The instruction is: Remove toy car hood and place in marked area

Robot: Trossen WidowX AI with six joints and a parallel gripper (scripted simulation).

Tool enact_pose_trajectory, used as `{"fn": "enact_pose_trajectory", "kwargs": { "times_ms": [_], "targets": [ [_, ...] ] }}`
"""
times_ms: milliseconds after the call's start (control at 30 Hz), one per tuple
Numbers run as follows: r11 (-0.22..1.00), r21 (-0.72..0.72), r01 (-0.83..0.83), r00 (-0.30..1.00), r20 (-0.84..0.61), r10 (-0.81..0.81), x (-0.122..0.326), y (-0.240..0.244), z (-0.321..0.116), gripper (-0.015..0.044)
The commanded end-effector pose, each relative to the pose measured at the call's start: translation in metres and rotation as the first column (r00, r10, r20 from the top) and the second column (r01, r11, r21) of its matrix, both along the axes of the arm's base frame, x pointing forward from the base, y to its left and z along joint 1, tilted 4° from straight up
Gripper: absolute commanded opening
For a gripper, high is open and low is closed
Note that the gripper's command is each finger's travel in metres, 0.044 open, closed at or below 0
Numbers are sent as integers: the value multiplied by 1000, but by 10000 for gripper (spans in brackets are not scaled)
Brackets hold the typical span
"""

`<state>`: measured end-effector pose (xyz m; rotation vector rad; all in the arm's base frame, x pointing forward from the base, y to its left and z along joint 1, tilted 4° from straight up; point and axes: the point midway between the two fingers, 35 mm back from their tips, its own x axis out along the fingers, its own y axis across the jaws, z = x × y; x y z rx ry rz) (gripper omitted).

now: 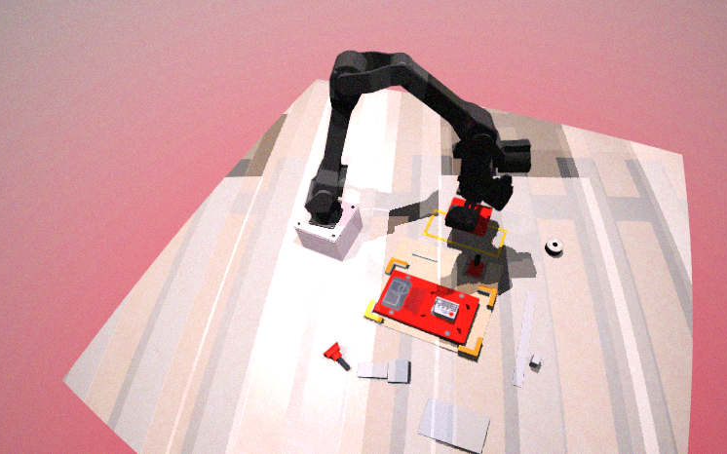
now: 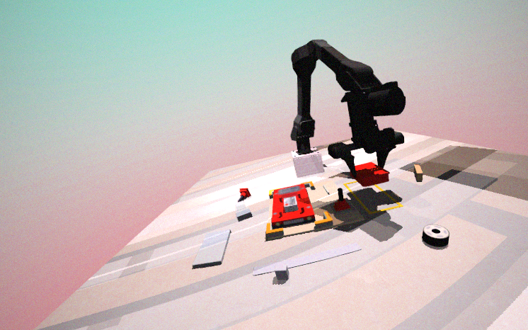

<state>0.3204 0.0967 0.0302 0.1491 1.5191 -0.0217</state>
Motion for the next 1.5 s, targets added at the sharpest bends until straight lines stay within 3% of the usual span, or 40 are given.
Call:
{"fn": "enact_pose_trajectory", "kwargs": {
  "times_ms": [0, 1467],
  "targets": [
    [1000, -2, 3, 1000, 0, -3, 0, 0, -4, 0],
    [1000, -2, 3, 1000, -1, -3, -1, 2, -33, 0]
  ]
}}
